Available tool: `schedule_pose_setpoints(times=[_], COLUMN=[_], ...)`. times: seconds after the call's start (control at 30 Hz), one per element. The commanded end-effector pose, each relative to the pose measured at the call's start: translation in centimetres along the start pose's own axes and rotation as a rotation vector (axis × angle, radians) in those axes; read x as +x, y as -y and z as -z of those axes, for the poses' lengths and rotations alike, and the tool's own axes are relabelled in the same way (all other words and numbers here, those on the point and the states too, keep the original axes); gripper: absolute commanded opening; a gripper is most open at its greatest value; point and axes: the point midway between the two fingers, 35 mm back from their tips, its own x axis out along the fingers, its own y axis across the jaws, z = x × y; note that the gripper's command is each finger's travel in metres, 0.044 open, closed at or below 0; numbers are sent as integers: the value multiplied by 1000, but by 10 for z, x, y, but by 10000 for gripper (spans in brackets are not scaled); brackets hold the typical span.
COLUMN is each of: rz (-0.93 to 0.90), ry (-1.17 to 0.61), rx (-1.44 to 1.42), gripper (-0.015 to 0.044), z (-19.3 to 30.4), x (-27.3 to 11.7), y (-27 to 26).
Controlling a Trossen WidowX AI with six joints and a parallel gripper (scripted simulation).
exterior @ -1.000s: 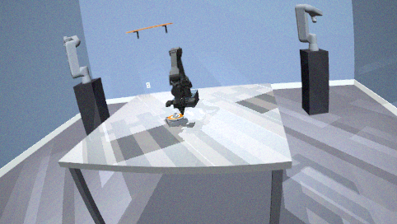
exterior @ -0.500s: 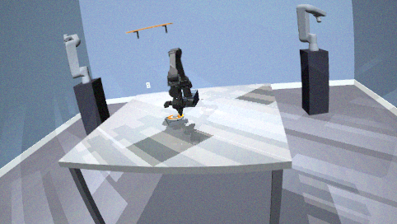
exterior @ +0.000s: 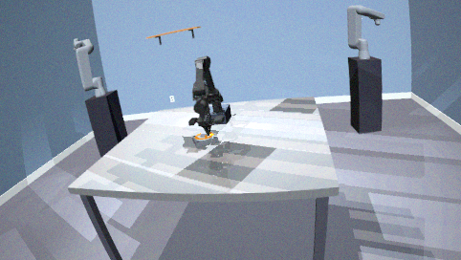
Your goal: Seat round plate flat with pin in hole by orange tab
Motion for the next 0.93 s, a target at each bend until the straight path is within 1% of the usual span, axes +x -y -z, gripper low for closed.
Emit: schedule_pose_setpoints(times=[0.0,0.13,0.27,0.3,0.33,0.9], rz=[-4,-4,-4,-4,-1,-1], ry=[6,6,6,6,1,1], rx=[-6,-6,-6,-6,-3,-3], gripper=[0,0,0,0,0,0], z=[-4,-1,4,4,4,4], x=[-6,-32,-46,-46,-38,-38], y=[0,1,1,2,2,2])
